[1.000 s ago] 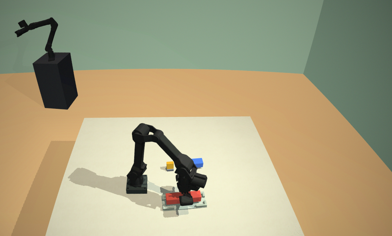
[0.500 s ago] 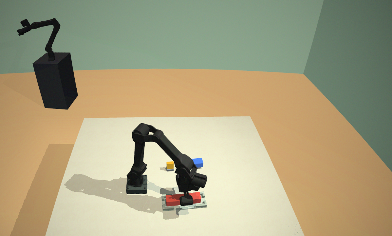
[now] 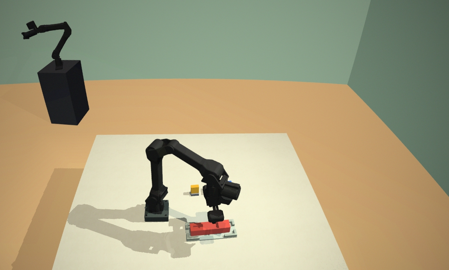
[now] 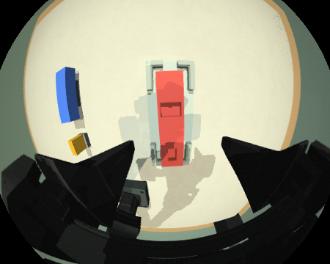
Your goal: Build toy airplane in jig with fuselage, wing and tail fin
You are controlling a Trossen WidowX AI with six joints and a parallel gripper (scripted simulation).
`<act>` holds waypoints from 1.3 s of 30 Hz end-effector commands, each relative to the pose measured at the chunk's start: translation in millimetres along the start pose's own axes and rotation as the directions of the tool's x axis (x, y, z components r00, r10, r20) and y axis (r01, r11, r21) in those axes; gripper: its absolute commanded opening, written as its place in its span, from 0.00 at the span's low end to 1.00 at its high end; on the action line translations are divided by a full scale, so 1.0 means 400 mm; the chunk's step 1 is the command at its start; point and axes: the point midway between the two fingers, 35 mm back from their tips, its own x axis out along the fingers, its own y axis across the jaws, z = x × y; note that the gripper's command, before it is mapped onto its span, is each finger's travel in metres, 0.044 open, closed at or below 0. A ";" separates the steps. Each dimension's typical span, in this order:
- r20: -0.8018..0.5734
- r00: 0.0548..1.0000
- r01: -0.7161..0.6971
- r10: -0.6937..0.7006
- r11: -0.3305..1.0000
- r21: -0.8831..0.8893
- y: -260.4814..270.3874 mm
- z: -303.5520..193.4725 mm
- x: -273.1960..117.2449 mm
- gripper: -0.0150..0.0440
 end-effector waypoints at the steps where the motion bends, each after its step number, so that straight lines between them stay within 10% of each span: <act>1: -0.009 1.000 -0.002 0.002 1.000 -0.004 0.001 -0.002 -0.033 1.00; 24: -0.002 1.000 -0.024 0.024 1.000 -0.008 0.622 0.206 -0.006 1.00; 39: -0.002 1.000 -0.024 0.024 1.000 -0.008 0.630 0.205 0.102 1.00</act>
